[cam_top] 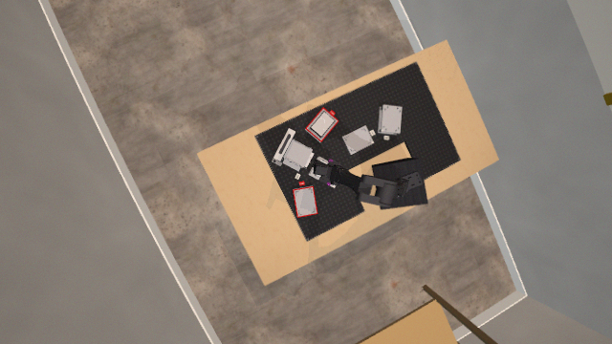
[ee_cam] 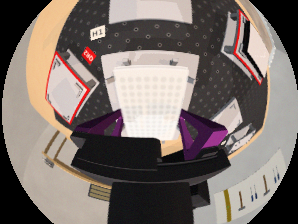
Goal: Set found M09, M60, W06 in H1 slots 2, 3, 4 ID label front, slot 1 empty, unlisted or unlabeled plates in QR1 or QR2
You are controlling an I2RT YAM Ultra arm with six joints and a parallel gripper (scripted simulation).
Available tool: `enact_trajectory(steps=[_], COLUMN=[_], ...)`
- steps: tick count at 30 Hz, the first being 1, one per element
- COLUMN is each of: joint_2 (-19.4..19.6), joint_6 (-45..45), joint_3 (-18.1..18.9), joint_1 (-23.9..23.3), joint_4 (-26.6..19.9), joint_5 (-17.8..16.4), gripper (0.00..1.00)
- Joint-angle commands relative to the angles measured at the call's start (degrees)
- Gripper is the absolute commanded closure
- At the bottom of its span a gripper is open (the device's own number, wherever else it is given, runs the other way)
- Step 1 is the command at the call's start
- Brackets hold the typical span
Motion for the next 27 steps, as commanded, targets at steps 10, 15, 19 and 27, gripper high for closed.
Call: enact_trajectory(steps=[10, 15, 19, 27], joint_2=[-0.37, -0.37, -0.37, -1.54], joint_6=[0.03, 0.03, 0.03, -0.11], joint_3=[0.14, 0.14, 0.14, 0.09], joint_1=[-0.07, -0.07, -0.07, -0.22], joint_4=[0.68, 0.68, 0.68, -0.47], joint_5=[0.12, 0.12, 0.12, 0.07], gripper=[0.14, 0.14, 0.14, 0.14])
